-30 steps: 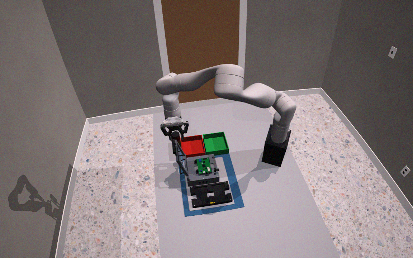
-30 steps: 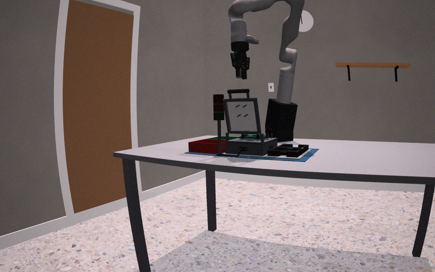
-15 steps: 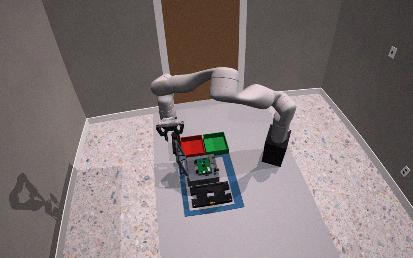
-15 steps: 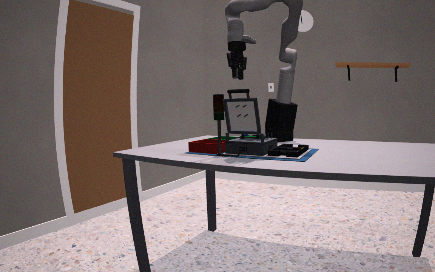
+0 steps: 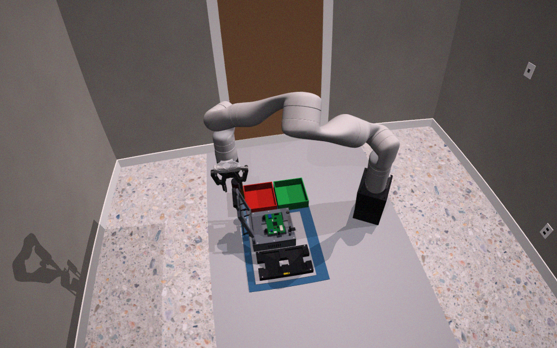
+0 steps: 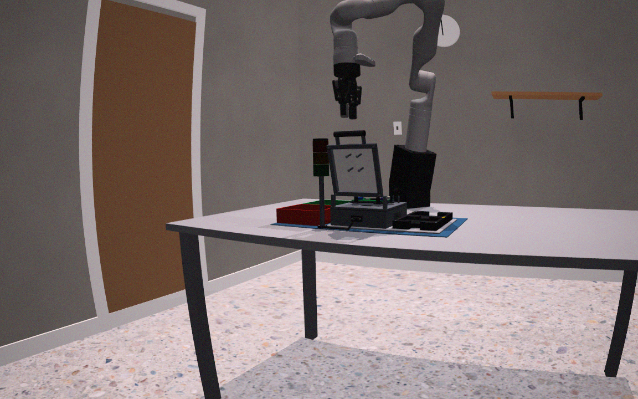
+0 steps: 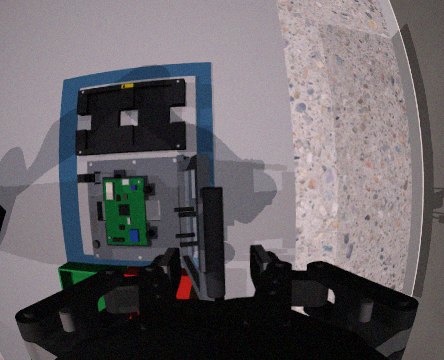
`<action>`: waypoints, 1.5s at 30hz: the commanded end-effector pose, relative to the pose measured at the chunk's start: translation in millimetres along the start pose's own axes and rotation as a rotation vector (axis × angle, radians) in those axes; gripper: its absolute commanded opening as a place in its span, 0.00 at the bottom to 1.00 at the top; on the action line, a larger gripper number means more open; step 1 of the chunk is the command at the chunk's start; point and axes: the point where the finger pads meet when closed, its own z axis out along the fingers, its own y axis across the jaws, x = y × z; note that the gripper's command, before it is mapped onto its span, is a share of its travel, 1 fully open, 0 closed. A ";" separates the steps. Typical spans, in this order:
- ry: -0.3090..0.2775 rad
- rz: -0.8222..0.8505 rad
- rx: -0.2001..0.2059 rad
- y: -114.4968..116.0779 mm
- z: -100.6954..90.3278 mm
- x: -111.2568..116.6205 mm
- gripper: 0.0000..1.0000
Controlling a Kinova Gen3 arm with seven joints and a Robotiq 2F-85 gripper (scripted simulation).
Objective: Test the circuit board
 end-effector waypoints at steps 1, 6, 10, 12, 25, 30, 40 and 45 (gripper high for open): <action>0.000 0.001 0.001 -0.5 3.3 -0.4 0.50; 0.000 0.001 0.001 -0.5 8.5 -0.4 0.50; 0.000 0.001 0.001 -0.5 10.5 -0.4 0.50; 0.000 0.001 0.001 -0.5 10.6 -0.4 0.50; 0.000 0.001 0.001 -0.5 10.7 -0.4 0.50; 0.000 0.001 0.001 -0.5 10.7 -0.4 0.50; 0.000 0.001 0.001 -0.4 17.1 -0.4 0.50; 0.000 0.001 0.001 -0.3 29.8 -0.5 0.50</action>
